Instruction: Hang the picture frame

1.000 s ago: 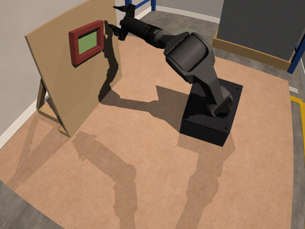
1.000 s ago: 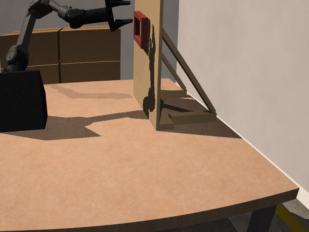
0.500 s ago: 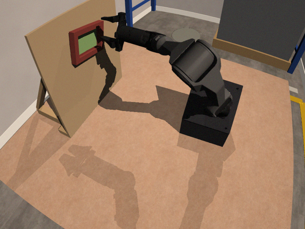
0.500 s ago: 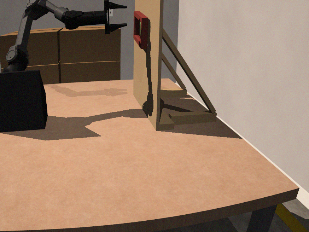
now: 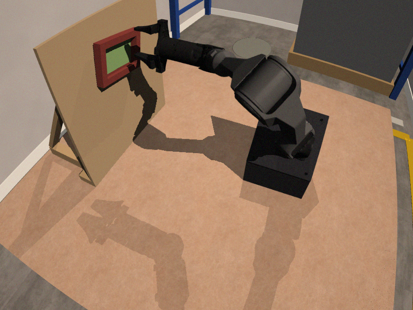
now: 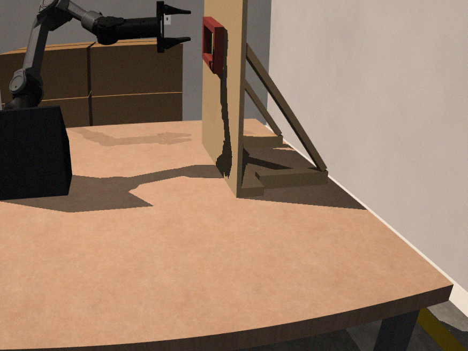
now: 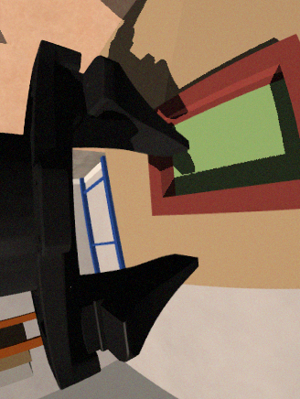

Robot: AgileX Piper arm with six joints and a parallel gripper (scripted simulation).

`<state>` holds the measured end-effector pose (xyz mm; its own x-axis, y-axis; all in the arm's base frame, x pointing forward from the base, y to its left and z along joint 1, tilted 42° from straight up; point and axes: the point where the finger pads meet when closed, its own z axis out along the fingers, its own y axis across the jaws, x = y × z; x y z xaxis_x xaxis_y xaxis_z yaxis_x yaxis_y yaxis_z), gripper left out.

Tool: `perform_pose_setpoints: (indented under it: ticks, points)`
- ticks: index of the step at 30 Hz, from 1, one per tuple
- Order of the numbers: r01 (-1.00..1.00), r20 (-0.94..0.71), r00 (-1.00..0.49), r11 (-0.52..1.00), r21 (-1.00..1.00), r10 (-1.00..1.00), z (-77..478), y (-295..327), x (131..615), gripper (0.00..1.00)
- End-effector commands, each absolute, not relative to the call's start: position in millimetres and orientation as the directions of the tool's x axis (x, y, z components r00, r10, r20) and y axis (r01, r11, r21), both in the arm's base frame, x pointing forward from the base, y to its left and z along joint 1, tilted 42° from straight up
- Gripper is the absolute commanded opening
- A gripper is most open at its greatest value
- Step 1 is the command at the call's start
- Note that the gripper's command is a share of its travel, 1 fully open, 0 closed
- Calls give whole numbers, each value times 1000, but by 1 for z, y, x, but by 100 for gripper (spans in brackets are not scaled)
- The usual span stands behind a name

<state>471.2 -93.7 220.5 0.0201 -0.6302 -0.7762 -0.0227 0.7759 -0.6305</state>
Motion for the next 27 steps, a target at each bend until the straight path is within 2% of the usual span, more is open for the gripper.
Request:
perform_pose_setpoints:
  ticks: [1,4,5,27]
  points:
    - [-22,-775,24,774,-633,-632,222,-93,471,100]
    - [-22,-775,24,774,-633,-632,222,-93,471,100]
    - [-22,-775,24,774,-633,-632,222,-93,471,63]
    - [-22,-775,24,774,-633,-632,222,-93,471,63]
